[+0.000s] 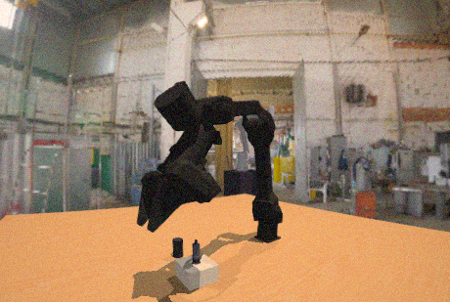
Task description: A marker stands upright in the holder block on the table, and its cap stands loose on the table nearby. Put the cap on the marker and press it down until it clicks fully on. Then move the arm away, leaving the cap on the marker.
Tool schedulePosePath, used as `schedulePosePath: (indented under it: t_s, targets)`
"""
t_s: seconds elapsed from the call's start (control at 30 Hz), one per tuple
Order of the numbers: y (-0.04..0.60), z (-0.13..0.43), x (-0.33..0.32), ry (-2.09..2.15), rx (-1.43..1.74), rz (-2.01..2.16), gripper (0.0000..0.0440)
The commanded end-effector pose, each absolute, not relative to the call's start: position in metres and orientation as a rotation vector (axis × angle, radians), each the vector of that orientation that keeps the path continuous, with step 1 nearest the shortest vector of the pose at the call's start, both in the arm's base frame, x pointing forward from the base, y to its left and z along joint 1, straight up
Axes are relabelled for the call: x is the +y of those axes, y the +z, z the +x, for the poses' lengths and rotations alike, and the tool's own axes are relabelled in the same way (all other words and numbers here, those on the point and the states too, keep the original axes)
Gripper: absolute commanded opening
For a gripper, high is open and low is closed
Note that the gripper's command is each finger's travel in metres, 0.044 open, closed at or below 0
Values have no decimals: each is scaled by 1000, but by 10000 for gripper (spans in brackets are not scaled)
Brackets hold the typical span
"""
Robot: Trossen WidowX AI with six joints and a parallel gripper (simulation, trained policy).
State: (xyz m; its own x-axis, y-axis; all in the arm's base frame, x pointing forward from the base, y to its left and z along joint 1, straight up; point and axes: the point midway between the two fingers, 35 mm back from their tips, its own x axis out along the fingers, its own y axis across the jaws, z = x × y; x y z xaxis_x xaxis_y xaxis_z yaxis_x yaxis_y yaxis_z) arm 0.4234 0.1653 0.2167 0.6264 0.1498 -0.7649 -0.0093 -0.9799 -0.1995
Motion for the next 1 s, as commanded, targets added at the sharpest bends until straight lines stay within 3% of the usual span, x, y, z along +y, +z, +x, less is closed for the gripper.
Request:
schedulePosePath:
  t_s: [0.0, 0.97]
  targets:
    - [216, 420, 154, 1316, -96, -2645, 323]
    - [192, 377, 69, 1654, 127, -2412, 323]
